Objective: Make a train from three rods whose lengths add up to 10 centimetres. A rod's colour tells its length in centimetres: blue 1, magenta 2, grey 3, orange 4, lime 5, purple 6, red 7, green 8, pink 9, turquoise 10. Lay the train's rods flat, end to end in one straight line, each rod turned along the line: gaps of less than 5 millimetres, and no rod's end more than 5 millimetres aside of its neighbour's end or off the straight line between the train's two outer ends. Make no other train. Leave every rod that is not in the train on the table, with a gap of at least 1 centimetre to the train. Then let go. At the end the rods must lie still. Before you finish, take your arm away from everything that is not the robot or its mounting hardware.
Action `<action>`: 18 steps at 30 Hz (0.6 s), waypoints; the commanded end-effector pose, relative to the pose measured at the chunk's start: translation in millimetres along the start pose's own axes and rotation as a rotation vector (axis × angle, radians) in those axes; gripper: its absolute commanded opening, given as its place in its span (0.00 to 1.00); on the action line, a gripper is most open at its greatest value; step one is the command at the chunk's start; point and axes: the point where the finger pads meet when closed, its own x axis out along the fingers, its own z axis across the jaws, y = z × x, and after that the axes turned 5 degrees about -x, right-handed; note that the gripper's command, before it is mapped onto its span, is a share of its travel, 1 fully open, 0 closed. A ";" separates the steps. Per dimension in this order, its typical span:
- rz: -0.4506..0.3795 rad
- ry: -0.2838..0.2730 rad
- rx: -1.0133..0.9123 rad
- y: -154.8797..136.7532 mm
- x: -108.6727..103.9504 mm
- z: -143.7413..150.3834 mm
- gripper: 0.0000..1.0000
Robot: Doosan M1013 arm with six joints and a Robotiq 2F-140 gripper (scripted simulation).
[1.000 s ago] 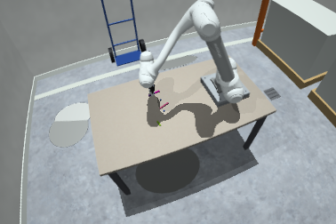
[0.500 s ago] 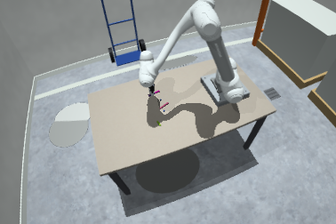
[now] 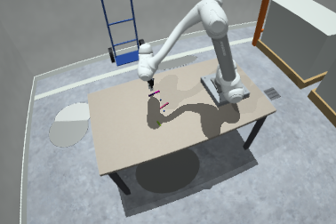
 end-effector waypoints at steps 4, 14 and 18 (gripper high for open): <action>0.000 0.000 0.000 -0.1 -20.5 0.0 0.15; 0.000 0.000 0.000 0.0 -24.1 0.0 1.00; 0.000 0.000 0.000 0.0 -24.1 0.0 1.00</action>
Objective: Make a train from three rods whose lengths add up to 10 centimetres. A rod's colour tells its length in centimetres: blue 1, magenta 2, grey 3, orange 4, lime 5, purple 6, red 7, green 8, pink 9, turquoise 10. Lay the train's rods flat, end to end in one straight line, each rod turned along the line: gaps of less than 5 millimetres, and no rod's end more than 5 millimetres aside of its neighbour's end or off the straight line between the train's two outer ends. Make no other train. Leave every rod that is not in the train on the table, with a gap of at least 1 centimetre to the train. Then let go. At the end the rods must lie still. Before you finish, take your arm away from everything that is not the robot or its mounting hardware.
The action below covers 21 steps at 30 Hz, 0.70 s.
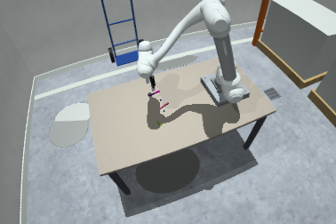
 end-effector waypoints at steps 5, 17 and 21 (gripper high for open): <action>0.000 0.000 0.000 0.0 -0.1 0.0 1.00; 0.000 0.000 0.000 0.0 -1.5 0.0 1.00; 0.000 0.000 0.000 0.0 -8.7 0.0 1.00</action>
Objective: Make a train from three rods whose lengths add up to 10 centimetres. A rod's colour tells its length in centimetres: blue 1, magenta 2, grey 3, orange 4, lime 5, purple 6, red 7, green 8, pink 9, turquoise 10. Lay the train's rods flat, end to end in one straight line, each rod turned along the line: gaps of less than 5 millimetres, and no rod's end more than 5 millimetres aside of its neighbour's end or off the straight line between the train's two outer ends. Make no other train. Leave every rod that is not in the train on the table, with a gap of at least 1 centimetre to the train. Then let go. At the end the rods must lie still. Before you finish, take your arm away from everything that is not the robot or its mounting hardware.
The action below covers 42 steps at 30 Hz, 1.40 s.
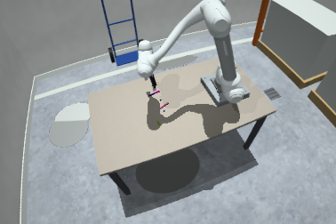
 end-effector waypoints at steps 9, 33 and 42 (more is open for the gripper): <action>0.000 0.000 0.000 0.0 -37.1 0.0 1.00; 0.000 0.000 0.000 0.0 -71.0 0.0 1.00; 0.000 0.000 0.000 0.0 -71.0 0.0 1.00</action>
